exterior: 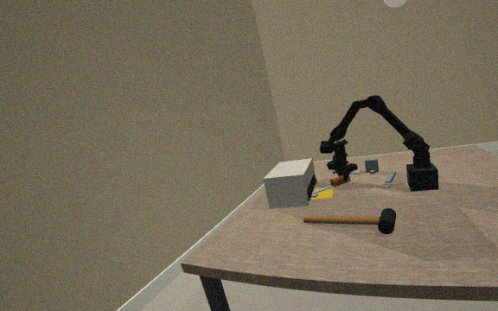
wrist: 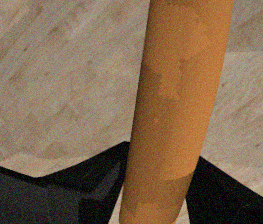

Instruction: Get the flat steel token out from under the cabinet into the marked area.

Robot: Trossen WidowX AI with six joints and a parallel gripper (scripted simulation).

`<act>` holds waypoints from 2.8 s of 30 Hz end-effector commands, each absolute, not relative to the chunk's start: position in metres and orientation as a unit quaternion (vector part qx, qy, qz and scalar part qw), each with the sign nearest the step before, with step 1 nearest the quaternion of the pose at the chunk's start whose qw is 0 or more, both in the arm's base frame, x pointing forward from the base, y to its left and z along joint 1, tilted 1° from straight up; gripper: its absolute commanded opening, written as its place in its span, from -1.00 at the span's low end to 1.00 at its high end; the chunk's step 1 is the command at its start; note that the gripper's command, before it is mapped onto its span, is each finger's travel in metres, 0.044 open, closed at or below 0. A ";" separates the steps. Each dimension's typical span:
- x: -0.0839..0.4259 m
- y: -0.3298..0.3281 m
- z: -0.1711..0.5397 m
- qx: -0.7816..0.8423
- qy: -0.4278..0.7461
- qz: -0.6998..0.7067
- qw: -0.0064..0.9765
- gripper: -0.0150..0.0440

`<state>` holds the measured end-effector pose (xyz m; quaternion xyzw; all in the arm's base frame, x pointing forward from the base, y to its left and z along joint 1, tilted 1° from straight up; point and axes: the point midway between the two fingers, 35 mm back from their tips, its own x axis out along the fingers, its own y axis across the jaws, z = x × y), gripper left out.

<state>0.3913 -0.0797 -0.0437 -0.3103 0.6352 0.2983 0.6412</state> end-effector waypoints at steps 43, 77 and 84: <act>0.347 -0.140 -0.045 -0.310 0.638 0.301 0.638 -0.49; 0.330 -0.170 -0.044 -0.310 0.638 0.299 0.638 0.19; 0.330 -0.170 -0.043 -0.310 0.639 0.299 0.637 0.42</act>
